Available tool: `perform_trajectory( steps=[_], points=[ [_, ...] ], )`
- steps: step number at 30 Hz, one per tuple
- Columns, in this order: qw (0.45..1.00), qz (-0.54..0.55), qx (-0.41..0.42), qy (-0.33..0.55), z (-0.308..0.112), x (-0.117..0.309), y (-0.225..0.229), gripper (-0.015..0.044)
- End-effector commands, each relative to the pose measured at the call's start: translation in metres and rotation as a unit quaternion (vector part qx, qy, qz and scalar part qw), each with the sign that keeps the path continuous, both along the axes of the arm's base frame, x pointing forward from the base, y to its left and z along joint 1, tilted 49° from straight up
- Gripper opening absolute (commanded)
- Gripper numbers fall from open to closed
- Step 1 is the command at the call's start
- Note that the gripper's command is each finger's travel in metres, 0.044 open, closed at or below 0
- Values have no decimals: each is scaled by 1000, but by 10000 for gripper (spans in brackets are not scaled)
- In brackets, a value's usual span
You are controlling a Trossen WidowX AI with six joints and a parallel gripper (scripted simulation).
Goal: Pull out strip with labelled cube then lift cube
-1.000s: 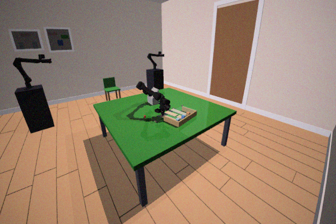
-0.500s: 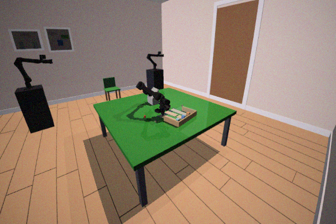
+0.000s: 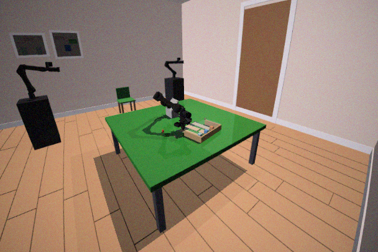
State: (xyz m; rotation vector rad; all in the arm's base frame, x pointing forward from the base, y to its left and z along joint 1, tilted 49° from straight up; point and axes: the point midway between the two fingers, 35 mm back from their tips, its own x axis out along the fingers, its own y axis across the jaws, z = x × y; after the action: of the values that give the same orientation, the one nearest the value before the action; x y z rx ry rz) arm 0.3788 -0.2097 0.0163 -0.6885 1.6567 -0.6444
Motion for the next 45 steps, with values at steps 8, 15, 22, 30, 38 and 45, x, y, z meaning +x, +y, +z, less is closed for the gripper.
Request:
perform_trajectory(
  steps=[8, 15, 22, 30, 38, 45],
  points=[
    [1000, 0, -1, 2, -2, 0, -3, 0],
    [1000, 0, -1, 2, -2, -1, -3, 0],
    [1000, 0, -1, 3, -1, -11, -2, 0],
    [1000, 0, -1, 3, 1, -24, -2, 0],
    [1000, 0, -1, 3, 2, -36, -1, 0],
    [1000, 0, -1, 4, 4, -46, 0, 0]
  ],
)
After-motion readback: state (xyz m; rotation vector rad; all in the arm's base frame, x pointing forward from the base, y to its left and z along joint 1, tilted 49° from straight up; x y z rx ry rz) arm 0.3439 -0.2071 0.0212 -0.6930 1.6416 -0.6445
